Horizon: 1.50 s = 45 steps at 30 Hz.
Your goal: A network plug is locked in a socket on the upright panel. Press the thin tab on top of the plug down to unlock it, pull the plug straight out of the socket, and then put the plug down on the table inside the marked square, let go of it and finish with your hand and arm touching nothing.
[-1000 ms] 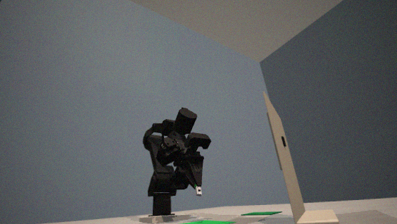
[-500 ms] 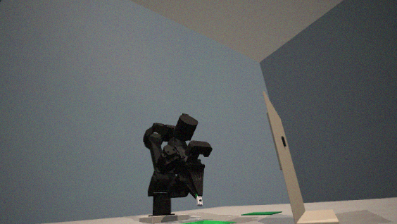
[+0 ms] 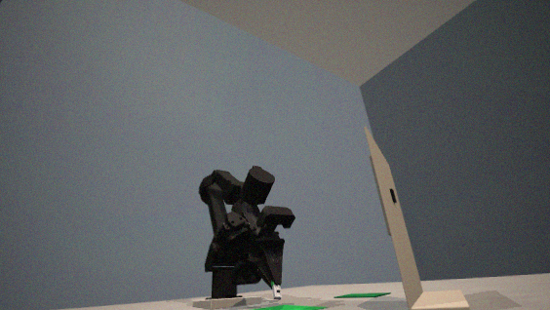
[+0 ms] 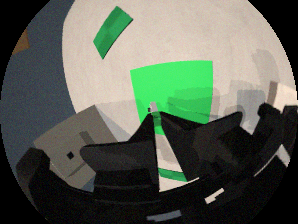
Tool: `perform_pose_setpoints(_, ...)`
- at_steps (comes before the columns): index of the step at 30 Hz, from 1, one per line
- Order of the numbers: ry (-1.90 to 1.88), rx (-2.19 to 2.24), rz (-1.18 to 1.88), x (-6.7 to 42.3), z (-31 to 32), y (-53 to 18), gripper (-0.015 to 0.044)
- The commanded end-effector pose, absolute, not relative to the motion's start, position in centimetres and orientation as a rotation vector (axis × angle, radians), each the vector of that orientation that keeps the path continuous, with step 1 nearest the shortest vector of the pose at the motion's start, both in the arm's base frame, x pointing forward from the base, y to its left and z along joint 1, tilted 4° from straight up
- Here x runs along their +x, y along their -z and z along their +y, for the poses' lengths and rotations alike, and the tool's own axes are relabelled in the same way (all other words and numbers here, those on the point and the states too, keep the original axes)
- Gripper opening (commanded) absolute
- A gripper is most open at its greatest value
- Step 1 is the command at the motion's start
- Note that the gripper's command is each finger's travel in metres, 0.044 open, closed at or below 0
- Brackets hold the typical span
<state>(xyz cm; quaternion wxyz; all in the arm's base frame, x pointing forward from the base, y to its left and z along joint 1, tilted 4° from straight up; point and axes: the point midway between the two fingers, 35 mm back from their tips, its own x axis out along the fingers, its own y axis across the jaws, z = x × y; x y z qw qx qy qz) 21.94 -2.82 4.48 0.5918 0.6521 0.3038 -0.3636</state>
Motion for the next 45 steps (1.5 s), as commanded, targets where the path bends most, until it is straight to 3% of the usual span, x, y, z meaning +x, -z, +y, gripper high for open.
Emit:
perform_pose_setpoints(1, 0.855, 1.519, 0.707, 21.7, -2.8, -3.8, 0.0)
perform_pose_setpoints(28, 0.848, 1.519, 0.712, 21.8, -2.5, -2.8, 0.0)
perform_pose_setpoints(34, 0.848, 1.519, 0.712, 21.8, -2.5, -2.8, 0.0156)
perform_pose_setpoints(45, 0.849, 1.519, 0.711, 21.6, -2.6, -3.2, 0.0156)
